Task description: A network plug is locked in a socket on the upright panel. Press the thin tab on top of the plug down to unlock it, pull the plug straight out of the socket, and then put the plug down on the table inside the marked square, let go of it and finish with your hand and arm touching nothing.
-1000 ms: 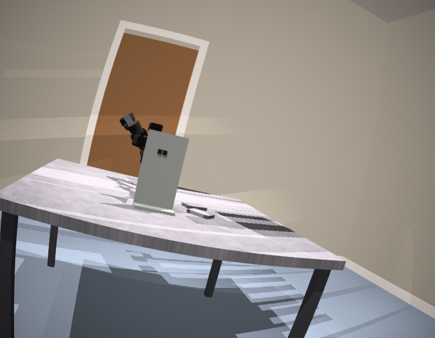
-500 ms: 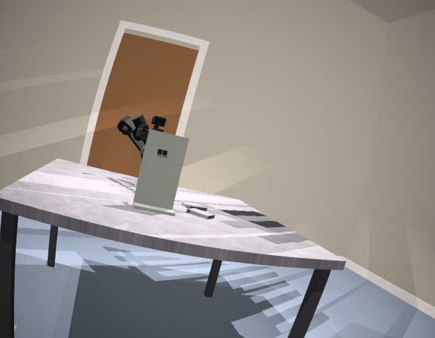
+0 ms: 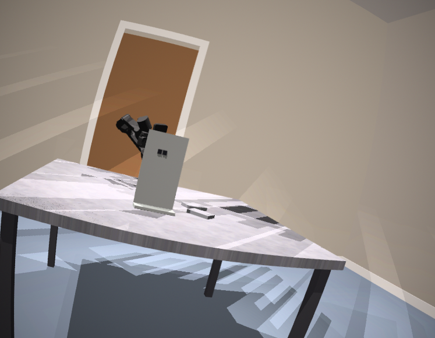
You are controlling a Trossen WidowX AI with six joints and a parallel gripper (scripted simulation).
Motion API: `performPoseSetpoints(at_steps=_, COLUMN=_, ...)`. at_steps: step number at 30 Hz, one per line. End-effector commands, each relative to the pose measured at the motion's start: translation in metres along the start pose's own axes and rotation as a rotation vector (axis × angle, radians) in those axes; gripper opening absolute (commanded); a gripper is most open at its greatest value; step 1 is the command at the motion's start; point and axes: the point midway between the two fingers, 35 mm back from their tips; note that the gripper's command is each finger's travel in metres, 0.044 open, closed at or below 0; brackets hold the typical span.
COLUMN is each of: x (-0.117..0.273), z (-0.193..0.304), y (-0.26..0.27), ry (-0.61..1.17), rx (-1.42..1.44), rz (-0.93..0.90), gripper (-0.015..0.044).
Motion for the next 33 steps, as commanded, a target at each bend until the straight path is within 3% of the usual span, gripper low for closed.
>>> performPoseSetpoints(at_steps=1, x=-0.006, z=0.004, y=-0.016, ry=-0.013, rx=-0.044, rz=0.092, gripper=0.0000)
performPoseSetpoints(at_steps=33, x=-0.001, z=0.025, y=-0.136, ry=-0.357, rx=-0.178, rz=0.728, gripper=0.0000)
Point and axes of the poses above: the point midway between the two fingers, 35 mm back from their tips, its own x axis back along the fingers, its own y axis across the jaws, z = x × y, and after that the axes turned 9 degrees about x, right-handed
